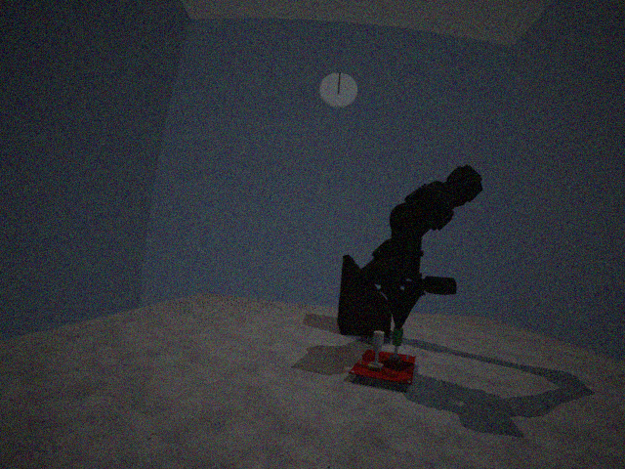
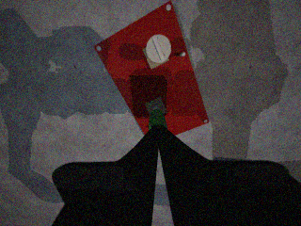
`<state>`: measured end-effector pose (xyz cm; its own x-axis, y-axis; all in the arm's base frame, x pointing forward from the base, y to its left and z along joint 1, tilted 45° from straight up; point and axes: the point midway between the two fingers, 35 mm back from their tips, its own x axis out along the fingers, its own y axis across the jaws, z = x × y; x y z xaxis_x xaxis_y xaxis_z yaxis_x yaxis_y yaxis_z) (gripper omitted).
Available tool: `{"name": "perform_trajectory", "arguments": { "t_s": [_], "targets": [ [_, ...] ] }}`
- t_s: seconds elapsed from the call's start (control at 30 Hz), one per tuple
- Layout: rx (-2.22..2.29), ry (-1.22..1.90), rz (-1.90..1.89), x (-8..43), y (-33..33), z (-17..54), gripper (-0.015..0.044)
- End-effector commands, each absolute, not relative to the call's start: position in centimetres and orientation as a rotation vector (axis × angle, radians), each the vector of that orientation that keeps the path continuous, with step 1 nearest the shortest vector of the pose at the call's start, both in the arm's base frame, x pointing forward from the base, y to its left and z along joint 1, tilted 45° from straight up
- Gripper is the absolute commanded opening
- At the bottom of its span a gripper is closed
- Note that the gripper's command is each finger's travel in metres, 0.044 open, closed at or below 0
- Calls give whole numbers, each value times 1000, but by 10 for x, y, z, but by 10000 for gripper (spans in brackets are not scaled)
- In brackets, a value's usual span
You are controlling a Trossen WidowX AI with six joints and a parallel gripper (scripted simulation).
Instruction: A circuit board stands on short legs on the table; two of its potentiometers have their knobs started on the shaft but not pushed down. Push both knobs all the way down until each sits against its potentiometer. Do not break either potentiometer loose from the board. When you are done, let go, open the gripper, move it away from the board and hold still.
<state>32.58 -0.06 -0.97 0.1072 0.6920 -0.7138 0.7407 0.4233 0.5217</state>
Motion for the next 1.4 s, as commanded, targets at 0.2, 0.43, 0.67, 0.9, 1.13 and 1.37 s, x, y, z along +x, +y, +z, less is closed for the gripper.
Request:
{"name": "perform_trajectory", "arguments": {
  "t_s": [0.2, 0.43, 0.67, 0.9, 1.13, 1.37],
  "targets": [
    [1295, 1605, -60, 326, 2, -12, 0],
    [1295, 1605, -59, 326, 3, -13, 0],
    [1295, 1605, -59, 326, 5, -15, 0],
    [1295, 1605, -59, 327, 7, -17, 0],
    [1295, 1605, -59, 327, 8, -18, 0],
    [1295, 1605, -59, 327, 11, -21, 0]
  ]
}}
